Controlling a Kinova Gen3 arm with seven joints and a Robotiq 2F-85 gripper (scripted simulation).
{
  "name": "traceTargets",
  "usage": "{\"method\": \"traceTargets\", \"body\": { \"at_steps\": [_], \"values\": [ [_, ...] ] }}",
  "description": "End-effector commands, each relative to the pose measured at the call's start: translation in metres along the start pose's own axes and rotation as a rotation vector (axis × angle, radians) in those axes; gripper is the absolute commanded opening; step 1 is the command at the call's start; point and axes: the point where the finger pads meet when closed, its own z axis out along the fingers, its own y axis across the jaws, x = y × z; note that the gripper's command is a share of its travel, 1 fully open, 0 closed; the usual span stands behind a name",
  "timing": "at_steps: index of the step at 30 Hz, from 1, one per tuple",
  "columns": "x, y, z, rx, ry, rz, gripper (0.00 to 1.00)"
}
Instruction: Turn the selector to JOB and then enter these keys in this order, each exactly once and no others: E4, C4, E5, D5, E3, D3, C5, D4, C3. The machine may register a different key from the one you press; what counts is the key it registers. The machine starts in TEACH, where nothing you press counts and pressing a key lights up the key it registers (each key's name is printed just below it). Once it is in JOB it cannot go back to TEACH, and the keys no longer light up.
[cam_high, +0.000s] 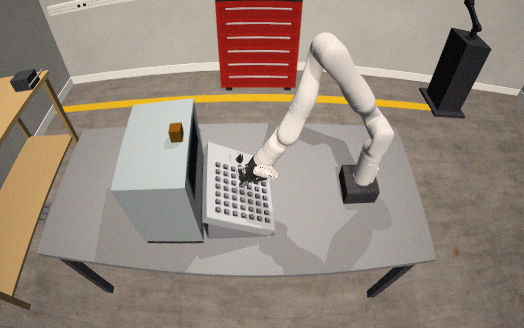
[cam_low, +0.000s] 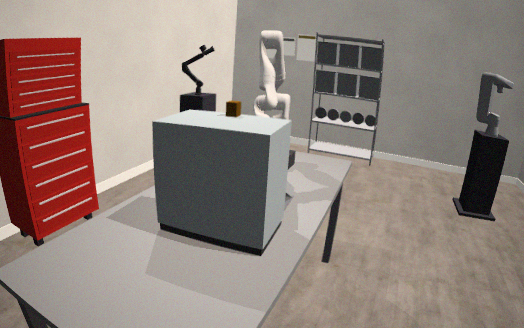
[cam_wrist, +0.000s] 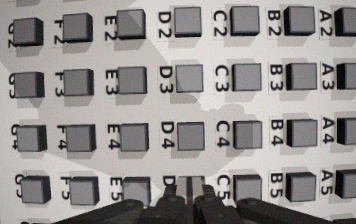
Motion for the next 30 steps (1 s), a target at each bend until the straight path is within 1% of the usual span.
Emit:
{"method": "traceTargets", "body": {
  "at_steps": [1,13,15,24,30],
  "values": [
    [0.001,0.001,0.0,-0.002,0.002,-0.008,0.1],
    [0.001,0.0,-0.016,0.0,0.003,-0.008,0.1],
    [0.001,0.0,-0.016,0.0,0.003,-0.008,0.1],
    [0.001,0.0,-0.03,0.0,0.003,-0.007,0.1],
    [0.001,0.0,-0.034,0.0,0.003,-0.007,0.1]
  ]
}}
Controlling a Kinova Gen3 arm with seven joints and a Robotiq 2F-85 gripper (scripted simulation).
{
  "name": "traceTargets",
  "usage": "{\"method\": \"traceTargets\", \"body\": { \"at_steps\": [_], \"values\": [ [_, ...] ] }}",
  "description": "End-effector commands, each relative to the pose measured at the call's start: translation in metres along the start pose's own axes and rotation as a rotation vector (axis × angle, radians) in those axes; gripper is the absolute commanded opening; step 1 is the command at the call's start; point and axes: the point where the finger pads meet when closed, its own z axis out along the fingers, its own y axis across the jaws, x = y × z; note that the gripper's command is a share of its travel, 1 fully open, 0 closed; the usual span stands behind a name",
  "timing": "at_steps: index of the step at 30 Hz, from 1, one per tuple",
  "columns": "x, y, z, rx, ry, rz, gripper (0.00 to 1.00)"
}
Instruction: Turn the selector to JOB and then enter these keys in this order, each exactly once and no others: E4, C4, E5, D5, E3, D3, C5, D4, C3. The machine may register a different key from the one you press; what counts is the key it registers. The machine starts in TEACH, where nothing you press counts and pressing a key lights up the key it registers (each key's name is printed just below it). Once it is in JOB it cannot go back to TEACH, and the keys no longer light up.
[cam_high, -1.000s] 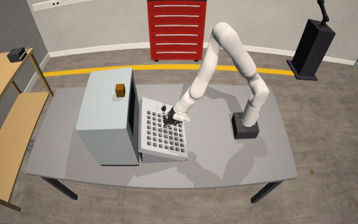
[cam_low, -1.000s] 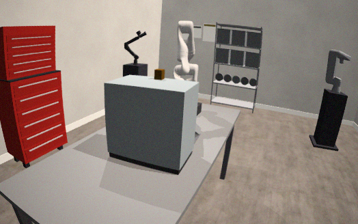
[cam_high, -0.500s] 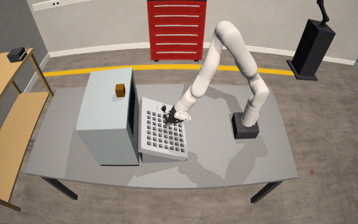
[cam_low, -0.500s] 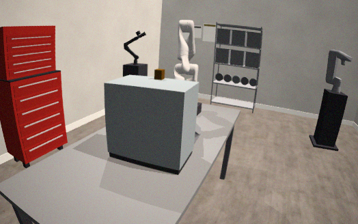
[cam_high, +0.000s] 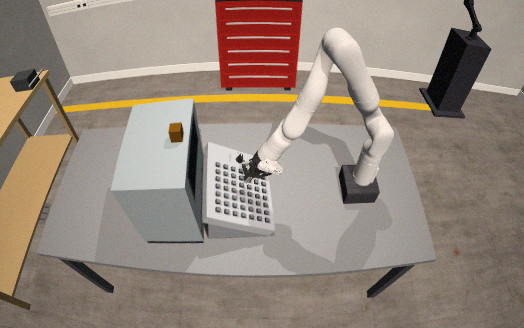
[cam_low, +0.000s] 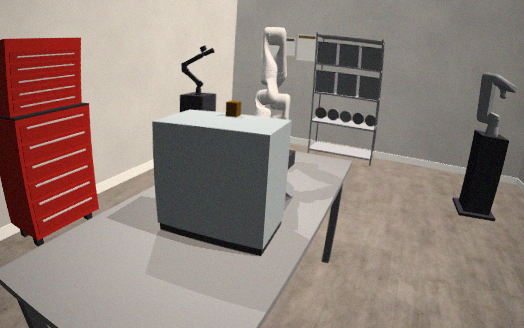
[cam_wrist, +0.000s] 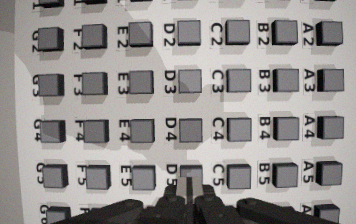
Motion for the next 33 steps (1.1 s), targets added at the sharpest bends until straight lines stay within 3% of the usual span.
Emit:
{"method": "traceTargets", "body": {
  "at_steps": [1,9,17,33],
  "values": [
    [0.001,-0.001,-0.004,0.0,0.001,0.002,0.1],
    [0.004,0.005,-0.004,-0.005,0.002,0.003,0.1],
    [0.031,0.031,-0.003,-0.001,0.0,0.002,0.1],
    [0.035,0.039,0.005,-0.012,-0.001,0.003,0.1]
  ]
}}
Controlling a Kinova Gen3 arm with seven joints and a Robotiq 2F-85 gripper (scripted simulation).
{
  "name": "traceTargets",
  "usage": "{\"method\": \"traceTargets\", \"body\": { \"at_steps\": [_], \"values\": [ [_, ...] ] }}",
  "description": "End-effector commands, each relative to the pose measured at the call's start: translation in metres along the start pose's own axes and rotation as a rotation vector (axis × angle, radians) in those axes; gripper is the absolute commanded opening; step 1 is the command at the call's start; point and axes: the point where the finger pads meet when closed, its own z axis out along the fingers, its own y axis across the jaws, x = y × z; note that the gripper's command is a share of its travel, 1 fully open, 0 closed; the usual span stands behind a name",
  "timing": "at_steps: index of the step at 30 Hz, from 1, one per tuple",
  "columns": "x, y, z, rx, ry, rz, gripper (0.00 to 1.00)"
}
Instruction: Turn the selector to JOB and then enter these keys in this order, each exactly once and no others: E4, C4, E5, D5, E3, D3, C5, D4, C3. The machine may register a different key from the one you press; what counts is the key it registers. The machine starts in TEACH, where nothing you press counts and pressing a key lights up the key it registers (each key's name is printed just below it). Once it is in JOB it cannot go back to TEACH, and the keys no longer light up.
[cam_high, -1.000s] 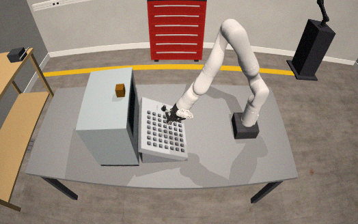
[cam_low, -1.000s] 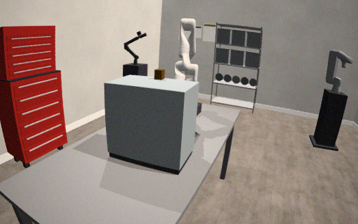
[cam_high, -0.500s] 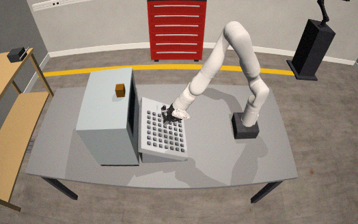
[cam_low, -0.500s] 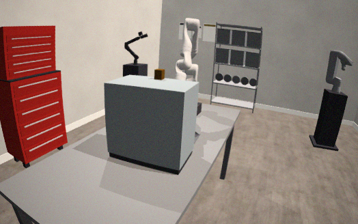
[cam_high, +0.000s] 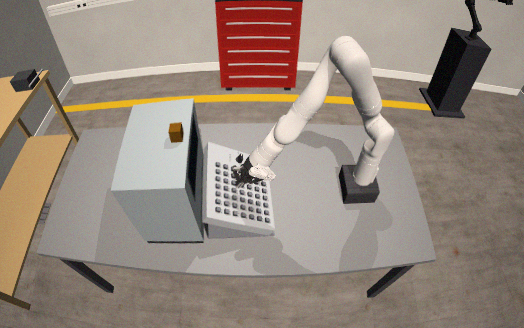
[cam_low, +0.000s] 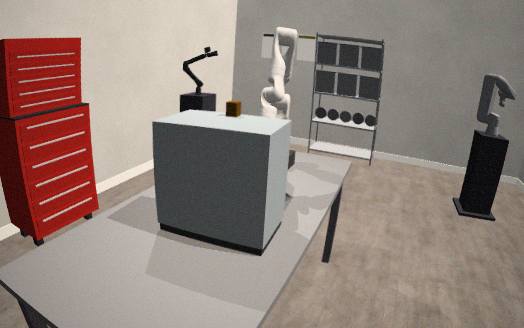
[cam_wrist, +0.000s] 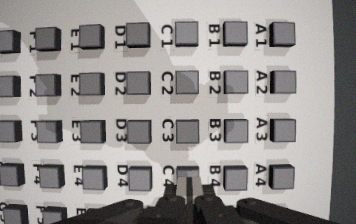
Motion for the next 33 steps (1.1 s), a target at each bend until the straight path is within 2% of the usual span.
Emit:
{"method": "traceTargets", "body": {
  "at_steps": [1,13,33],
  "values": [
    [0.0,0.003,0.006,-0.005,-0.001,0.011,0.1],
    [-0.001,0.002,0.019,-0.004,-0.003,0.012,0.1],
    [0.0,0.001,0.019,-0.002,-0.002,0.01,0.1]
  ]
}}
